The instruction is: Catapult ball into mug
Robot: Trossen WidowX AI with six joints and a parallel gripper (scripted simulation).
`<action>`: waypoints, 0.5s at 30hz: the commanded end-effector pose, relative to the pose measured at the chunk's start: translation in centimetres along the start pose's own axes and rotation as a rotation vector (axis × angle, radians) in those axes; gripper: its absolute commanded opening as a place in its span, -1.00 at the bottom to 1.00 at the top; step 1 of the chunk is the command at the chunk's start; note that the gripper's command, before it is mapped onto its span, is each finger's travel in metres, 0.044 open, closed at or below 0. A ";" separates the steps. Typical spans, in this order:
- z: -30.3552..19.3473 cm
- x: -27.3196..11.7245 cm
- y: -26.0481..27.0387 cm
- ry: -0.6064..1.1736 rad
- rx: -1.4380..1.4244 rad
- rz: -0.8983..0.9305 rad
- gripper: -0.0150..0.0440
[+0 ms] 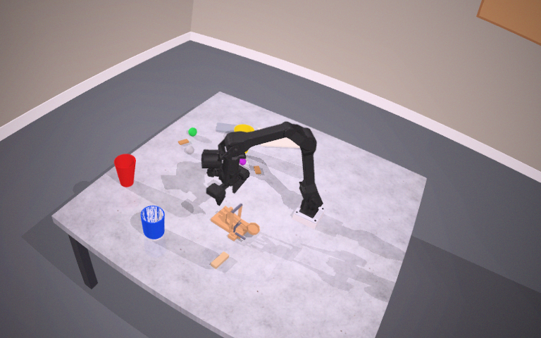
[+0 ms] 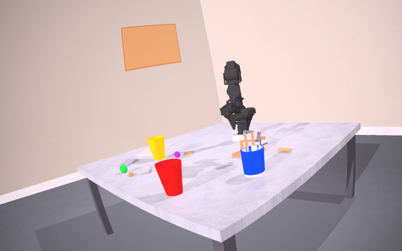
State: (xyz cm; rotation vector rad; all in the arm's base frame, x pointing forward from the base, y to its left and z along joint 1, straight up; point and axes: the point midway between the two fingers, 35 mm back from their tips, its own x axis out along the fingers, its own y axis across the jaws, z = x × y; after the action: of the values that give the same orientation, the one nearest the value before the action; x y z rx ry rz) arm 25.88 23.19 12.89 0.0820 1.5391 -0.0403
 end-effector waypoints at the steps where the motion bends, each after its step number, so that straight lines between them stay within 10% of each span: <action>1: -0.3 -0.5 -0.3 0.008 -0.006 -0.006 1.00; 15: -0.5 3.9 -0.3 0.007 -0.008 -0.004 1.00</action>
State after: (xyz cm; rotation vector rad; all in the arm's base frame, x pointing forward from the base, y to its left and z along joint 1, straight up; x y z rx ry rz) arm 25.54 23.02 9.54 0.0712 1.5499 -0.0454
